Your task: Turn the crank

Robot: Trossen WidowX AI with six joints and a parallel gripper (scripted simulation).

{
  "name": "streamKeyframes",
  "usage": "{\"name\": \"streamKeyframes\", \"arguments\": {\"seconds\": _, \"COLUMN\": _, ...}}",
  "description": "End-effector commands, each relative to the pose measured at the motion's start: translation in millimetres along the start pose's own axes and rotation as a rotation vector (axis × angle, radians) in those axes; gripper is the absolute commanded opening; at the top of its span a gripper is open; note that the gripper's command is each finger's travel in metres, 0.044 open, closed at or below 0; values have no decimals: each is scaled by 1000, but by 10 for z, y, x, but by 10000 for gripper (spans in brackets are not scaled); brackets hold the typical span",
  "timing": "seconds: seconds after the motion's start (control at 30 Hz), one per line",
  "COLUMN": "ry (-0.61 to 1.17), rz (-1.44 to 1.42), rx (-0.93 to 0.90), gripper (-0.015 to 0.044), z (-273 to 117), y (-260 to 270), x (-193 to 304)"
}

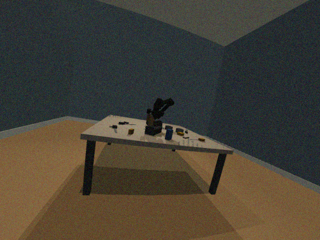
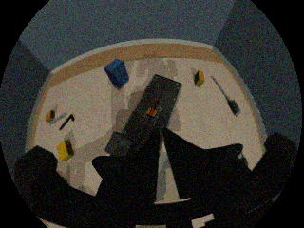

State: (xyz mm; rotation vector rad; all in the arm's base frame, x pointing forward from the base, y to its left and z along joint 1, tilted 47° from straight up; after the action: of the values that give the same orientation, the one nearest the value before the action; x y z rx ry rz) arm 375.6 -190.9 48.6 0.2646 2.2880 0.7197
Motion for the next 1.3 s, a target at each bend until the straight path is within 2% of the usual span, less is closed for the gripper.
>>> {"name": "streamKeyframes", "arguments": {"seconds": 0.0, "ry": 0, "rz": 0, "rx": 1, "gripper": 0, "z": -1, "y": -2, "x": 0}}
{"name": "streamKeyframes", "arguments": {"seconds": 0.53, "ry": 0, "rz": 0, "rx": 0, "gripper": 0, "z": 0, "y": 0, "x": 0}}
{"name": "streamKeyframes", "arguments": {"seconds": 1.1, "ry": 0, "rz": 0, "rx": 0, "gripper": 440, "z": 0, "y": 0, "x": 0}}
{"name": "streamKeyframes", "arguments": {"seconds": 1.13, "ry": 0, "rz": 0, "rx": 0, "gripper": 440, "z": 0, "y": 0, "x": 0}}
{"name": "streamKeyframes", "arguments": {"seconds": 1.27, "ry": 0, "rz": 0, "rx": 0, "gripper": 335, "z": 0, "y": 0, "x": 0}}
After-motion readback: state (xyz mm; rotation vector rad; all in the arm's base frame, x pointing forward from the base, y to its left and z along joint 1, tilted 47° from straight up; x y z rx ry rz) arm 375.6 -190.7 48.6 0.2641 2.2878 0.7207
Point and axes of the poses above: the point midway between the two fingers, 35 mm back from their tips, its own z axis out along the fingers, its own y axis across the jaws, x = y × z, the point moved 8 cm from there along -z, back along the fingers, and after that the axes turned 15 degrees about -z, right-handed, at the moved point
